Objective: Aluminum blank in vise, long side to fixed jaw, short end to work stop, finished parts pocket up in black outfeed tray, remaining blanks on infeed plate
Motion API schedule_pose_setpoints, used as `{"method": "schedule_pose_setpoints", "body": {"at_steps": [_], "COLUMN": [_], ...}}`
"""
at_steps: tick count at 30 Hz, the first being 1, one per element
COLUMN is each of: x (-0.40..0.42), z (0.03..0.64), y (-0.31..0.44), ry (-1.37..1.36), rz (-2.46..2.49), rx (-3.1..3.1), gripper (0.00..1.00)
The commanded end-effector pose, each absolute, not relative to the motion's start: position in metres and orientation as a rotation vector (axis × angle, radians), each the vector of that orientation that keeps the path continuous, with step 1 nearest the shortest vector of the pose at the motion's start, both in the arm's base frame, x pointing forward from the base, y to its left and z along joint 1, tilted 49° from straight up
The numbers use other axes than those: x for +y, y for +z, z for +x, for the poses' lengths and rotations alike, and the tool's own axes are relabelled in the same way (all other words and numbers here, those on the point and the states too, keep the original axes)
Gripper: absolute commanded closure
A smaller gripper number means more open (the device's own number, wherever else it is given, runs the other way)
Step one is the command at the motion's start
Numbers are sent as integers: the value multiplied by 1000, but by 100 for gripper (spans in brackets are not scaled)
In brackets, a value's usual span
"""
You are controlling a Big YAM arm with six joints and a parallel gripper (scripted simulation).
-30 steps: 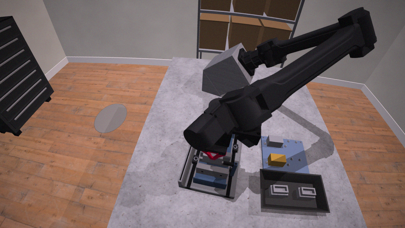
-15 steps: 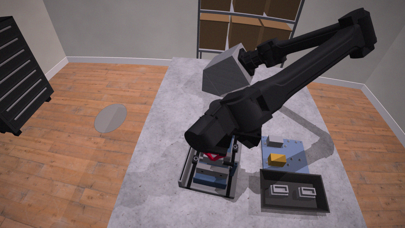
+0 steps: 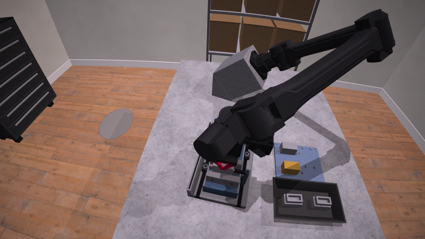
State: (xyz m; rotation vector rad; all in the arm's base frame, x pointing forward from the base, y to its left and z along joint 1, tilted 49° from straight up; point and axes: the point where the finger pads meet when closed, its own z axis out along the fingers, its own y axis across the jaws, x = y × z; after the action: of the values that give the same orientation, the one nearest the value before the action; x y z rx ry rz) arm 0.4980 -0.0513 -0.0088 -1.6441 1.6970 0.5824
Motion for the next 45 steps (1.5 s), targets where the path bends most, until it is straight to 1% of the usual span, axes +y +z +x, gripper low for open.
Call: {"method": "schedule_pose_setpoints", "body": {"at_steps": [1,45], "x": [-46,-44], "z": [504,505], "y": [-5,-12], "ry": [568,570], "rz": [-1652,-1647], "rx": [1683,1688], "gripper": [100,100]}}
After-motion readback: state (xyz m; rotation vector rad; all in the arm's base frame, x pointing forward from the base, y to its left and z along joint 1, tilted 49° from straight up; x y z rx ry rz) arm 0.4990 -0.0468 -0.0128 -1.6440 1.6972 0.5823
